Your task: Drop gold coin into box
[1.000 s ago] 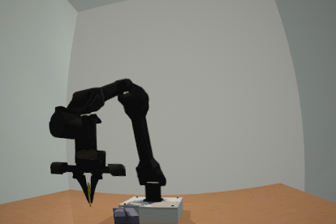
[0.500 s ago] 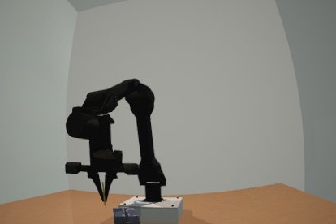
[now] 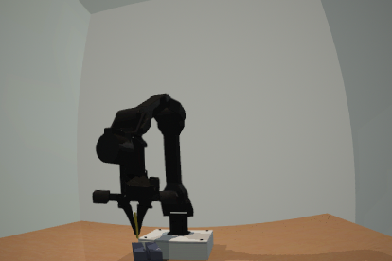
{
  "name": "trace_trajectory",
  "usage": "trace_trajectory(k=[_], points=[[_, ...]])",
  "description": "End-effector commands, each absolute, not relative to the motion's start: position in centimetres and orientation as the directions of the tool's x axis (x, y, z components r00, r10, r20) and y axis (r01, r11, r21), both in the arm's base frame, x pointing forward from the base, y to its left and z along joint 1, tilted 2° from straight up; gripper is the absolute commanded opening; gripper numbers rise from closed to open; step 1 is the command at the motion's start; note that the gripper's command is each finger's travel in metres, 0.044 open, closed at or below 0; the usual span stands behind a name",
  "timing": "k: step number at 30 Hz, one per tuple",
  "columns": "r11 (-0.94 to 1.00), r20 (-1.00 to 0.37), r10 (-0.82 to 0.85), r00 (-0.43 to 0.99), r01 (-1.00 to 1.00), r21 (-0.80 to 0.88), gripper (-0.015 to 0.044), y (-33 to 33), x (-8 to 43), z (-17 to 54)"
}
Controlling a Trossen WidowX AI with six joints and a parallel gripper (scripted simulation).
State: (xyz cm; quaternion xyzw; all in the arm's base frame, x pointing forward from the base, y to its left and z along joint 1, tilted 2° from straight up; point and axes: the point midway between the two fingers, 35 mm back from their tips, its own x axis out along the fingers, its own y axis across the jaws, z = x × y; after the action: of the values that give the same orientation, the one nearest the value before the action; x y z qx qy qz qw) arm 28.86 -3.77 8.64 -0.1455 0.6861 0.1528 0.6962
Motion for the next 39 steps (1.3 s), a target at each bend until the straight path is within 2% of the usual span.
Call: trace_trajectory(k=[1,39], points=[[0.912,-1.0,0.018,0.008,-0.41,0.013,0.0,-3.12,27.93,8.39],[0.913,-1.0,0.013,0.011,-0.407,0.007,0.0,-2.61,27.21,8.17]])
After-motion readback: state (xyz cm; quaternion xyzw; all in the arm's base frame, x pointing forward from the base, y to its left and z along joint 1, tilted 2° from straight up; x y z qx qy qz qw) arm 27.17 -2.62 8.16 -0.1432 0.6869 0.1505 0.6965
